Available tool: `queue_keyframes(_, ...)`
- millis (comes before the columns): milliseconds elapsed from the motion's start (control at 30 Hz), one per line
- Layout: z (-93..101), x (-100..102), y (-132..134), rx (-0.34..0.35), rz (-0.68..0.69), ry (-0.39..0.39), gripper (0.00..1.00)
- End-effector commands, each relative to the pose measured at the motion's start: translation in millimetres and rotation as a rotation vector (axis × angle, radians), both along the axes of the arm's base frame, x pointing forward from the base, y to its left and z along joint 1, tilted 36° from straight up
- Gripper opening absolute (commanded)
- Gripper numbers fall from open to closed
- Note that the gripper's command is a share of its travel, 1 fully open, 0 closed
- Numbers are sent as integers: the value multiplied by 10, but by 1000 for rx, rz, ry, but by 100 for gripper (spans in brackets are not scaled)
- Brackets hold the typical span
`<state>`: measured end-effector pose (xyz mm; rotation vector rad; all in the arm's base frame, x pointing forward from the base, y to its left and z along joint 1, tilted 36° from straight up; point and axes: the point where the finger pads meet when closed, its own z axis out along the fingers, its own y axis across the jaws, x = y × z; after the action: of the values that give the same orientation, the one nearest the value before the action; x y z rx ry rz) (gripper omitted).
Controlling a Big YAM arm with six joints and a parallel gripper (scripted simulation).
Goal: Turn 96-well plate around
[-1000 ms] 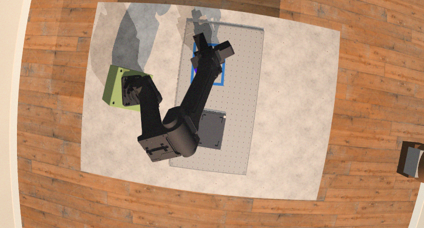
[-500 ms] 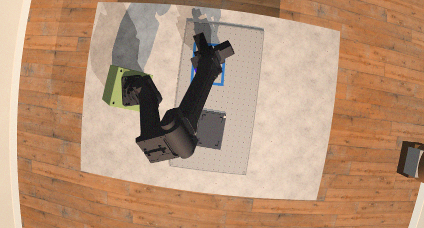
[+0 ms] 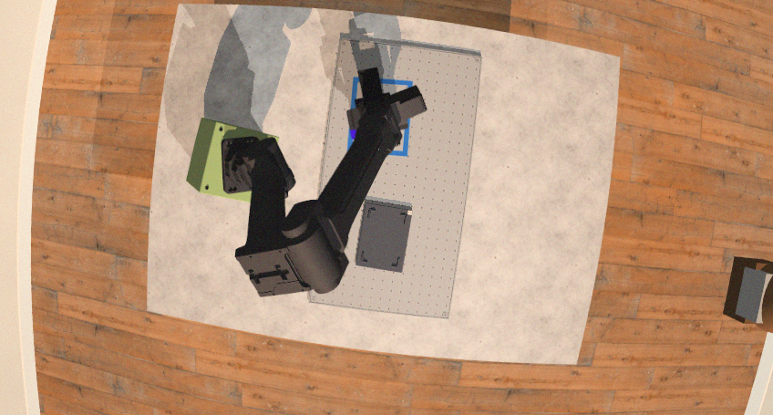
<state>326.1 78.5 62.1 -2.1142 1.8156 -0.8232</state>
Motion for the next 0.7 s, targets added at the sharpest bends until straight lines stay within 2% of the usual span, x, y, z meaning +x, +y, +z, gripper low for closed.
queue_keyframes(0,121,9,-116,86,-121,-45,0)
queue_keyframes(267,181,-11,-372,235,-336,-95,0)
queue_keyframes(333,181,-11,-372,235,-336,-95,0)
queue_keyframes(367,292,75,-378,265,-361,-122,0)
queue_keyframes(467,201,-29,-503,309,-444,-118,0)
queue_keyframes(667,284,-14,-691,425,-604,-162,0)
